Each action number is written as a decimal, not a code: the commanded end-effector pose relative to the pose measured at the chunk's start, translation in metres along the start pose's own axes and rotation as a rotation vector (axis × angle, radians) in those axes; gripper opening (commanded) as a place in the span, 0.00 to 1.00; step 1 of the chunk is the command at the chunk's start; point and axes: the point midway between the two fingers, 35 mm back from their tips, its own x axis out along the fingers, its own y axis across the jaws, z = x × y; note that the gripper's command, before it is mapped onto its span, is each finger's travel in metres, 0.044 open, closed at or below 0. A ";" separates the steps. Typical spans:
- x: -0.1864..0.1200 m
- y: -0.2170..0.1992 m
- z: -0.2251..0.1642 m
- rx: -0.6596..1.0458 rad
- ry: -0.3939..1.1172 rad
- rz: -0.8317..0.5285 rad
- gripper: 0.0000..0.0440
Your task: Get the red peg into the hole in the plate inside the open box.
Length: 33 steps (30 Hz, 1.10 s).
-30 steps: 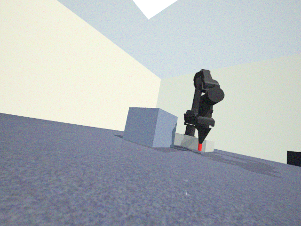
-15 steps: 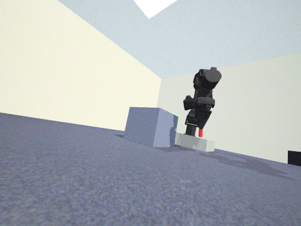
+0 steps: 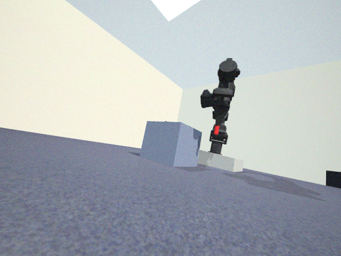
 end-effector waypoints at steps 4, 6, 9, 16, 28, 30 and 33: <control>-0.014 0.003 0.024 0.001 -0.040 -0.002 0.00; -0.016 0.003 0.031 0.005 -0.051 -0.008 0.00; -0.017 0.002 0.042 0.010 -0.064 -0.018 0.00; -0.016 0.000 0.063 0.022 -0.082 -0.045 0.00; -0.009 -0.001 0.094 0.033 -0.085 -0.083 0.00; -0.007 -0.001 0.098 0.033 -0.083 -0.088 0.00; -0.003 -0.001 0.105 0.033 -0.081 -0.094 0.00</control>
